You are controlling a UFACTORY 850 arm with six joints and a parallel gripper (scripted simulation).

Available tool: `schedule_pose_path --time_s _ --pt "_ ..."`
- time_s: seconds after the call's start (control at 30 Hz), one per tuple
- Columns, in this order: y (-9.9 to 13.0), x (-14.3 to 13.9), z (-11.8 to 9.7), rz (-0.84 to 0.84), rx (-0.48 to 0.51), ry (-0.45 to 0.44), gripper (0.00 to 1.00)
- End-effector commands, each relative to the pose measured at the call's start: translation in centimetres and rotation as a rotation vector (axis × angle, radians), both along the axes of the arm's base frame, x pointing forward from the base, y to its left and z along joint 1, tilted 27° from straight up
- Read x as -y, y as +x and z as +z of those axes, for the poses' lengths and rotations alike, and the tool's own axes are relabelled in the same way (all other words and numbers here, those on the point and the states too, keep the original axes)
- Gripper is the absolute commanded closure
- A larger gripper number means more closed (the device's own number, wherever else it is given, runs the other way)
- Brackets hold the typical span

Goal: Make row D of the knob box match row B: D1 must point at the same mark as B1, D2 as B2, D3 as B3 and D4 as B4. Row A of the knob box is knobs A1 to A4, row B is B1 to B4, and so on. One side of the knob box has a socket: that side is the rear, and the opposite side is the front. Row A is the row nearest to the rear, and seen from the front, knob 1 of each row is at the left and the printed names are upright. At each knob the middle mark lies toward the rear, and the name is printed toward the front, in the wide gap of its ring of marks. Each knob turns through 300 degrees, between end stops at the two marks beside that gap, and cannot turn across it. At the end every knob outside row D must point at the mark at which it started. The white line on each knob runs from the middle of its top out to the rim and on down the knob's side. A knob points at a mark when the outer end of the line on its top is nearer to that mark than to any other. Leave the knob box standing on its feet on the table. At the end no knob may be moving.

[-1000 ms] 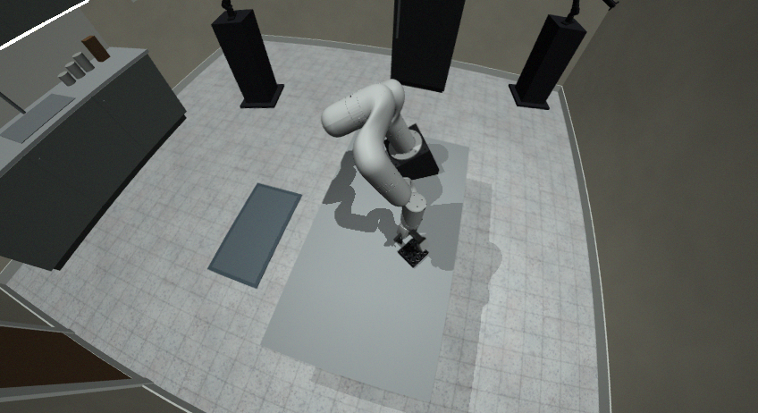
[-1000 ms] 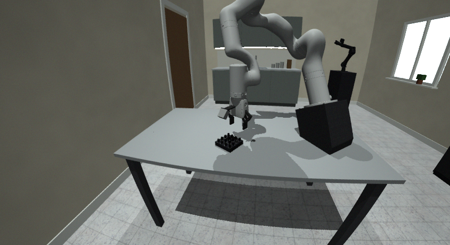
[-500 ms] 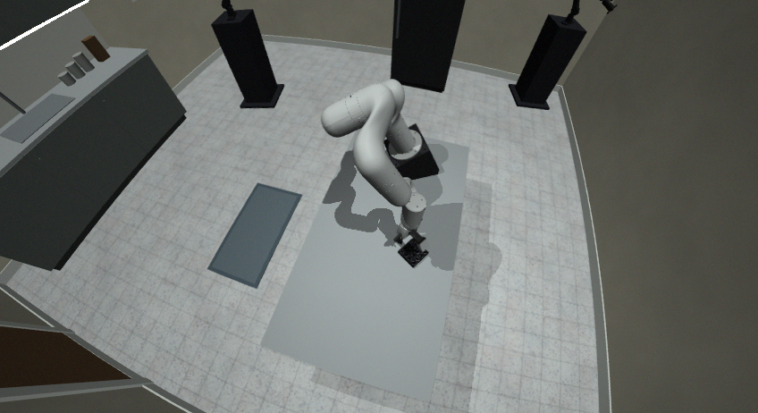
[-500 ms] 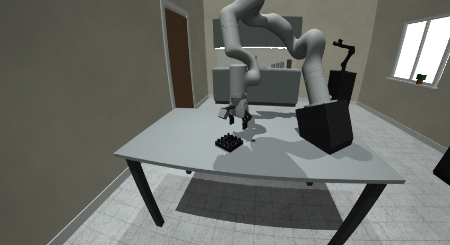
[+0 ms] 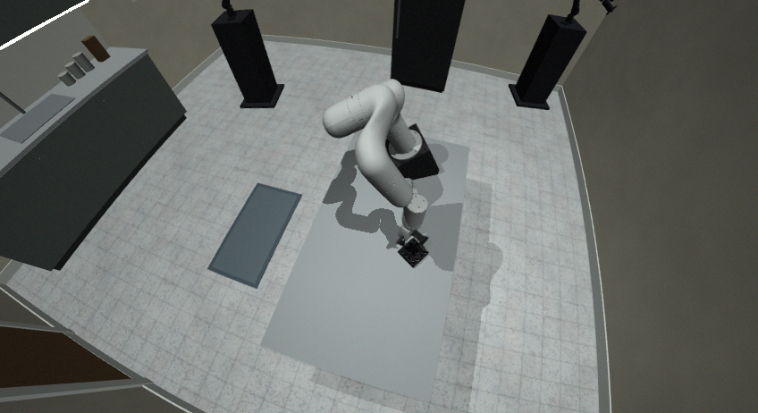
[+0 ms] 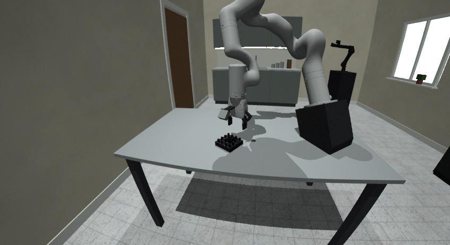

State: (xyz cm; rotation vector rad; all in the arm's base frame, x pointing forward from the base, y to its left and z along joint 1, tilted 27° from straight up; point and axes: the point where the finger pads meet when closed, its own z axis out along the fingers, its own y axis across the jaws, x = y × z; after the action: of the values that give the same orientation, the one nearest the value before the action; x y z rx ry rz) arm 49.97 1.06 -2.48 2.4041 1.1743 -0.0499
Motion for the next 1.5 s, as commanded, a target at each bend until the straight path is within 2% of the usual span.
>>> schedule_pose_path --time_s 0.0,0.23,0.3,0.37,0.8,0.87,0.93,1.2,1.47 --pt "0.8 -0.7 -0.1 0.132 -0.067 -0.027 0.00" --pt "2.1 -1.9 -0.3 0.363 -0.175 -0.072 0.00" --pt "2.1 -1.9 -0.3 0.363 -0.175 -0.072 0.00" --pt "2.6 -2.6 -0.4 0.475 -0.228 -0.094 0.00" --pt "4.5 -4.9 -0.9 0.871 -0.415 -0.165 0.00" --pt "4.5 -4.9 -0.9 0.871 -0.415 -0.165 0.00" --pt "5.0 -5.6 -1.0 0.978 -0.465 -0.183 0.00" --pt "5.9 -7.1 -1.3 1.213 -0.574 -0.221 0.00" --pt "6.2 -7.6 -1.4 1.286 -0.607 -0.232 0.00"
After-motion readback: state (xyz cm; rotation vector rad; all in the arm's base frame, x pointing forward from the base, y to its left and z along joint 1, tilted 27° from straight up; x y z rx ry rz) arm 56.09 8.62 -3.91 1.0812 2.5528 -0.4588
